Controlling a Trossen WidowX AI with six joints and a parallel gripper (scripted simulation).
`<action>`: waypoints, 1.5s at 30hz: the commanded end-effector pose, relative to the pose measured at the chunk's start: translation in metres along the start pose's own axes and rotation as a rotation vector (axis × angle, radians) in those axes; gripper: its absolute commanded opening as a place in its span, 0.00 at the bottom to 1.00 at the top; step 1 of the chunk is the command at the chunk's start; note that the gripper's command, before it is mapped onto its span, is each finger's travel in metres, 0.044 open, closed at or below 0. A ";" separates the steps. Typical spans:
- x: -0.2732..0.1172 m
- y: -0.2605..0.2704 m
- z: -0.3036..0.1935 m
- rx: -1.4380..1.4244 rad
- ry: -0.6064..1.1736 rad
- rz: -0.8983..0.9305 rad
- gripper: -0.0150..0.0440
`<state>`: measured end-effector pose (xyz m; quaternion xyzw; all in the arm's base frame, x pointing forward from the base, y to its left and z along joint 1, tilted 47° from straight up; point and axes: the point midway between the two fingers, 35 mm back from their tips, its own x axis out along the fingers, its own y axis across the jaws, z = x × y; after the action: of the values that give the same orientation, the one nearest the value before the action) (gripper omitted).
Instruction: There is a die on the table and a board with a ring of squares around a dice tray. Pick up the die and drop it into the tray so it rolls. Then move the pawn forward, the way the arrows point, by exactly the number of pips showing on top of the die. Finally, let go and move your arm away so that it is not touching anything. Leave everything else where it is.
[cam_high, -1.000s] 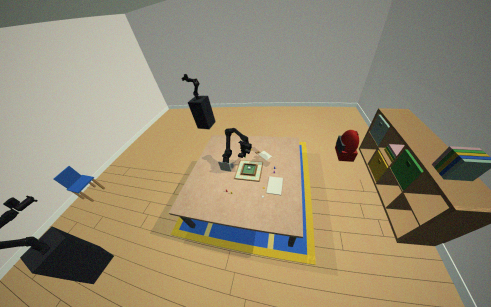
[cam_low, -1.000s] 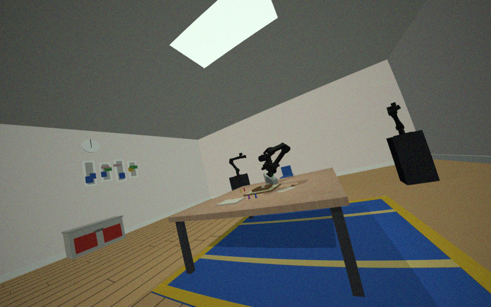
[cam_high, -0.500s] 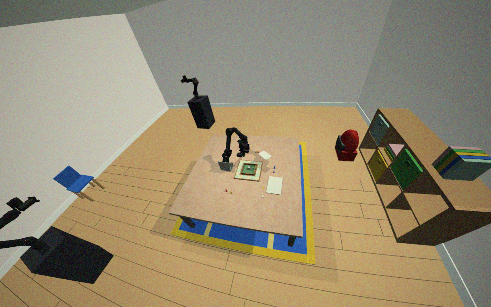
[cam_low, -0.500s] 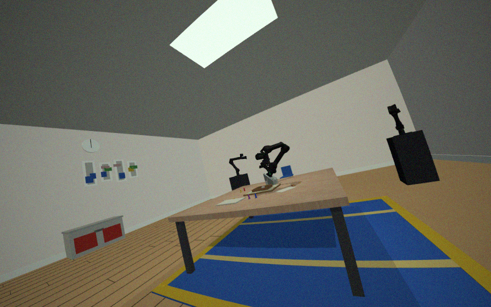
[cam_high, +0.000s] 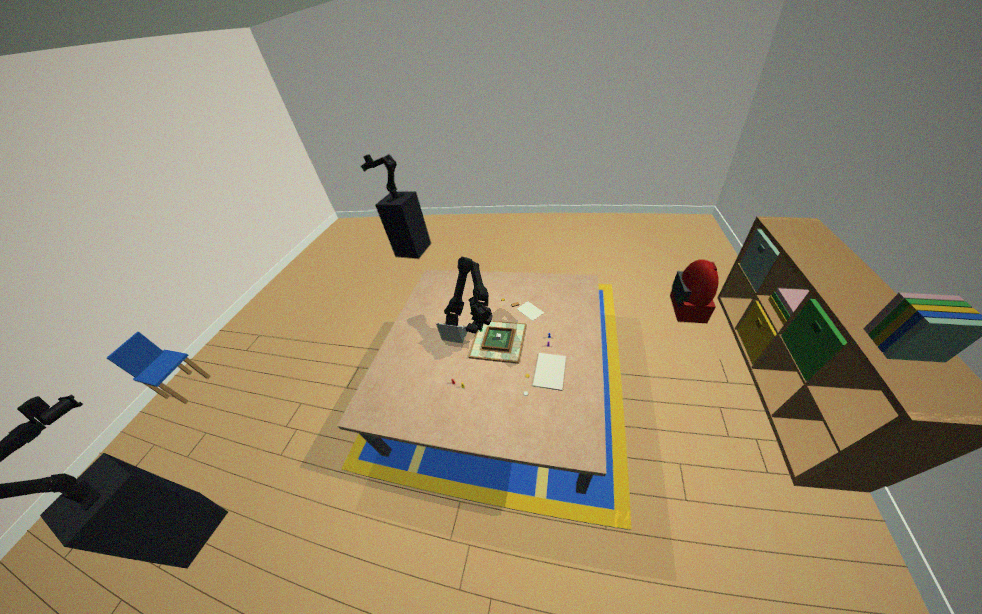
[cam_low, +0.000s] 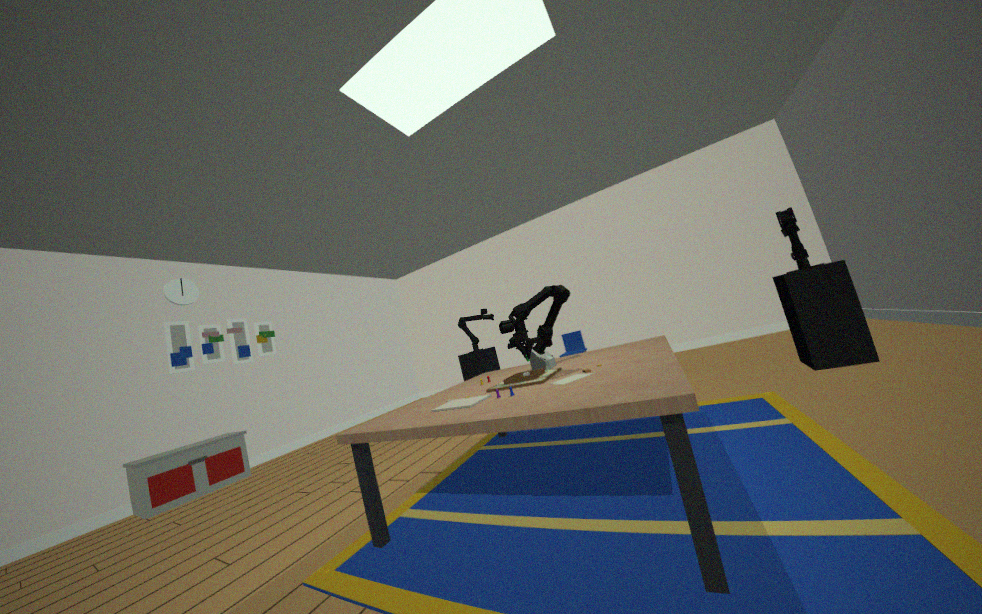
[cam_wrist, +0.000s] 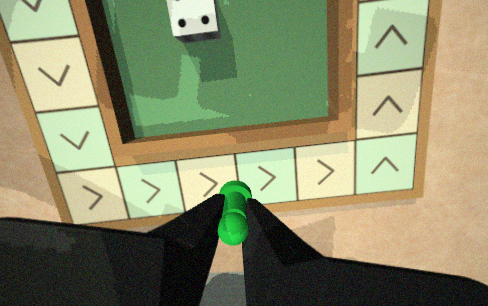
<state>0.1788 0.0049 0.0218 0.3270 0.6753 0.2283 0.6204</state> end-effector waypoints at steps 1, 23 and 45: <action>0.017 -0.023 -0.011 0.001 0.009 0.005 0.25; 0.055 -0.025 -0.014 0.001 0.009 0.007 0.25; 0.066 -0.025 -0.012 -0.011 0.004 0.001 0.65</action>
<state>0.1615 0.0371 -0.0399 0.3249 0.6755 0.2323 0.6198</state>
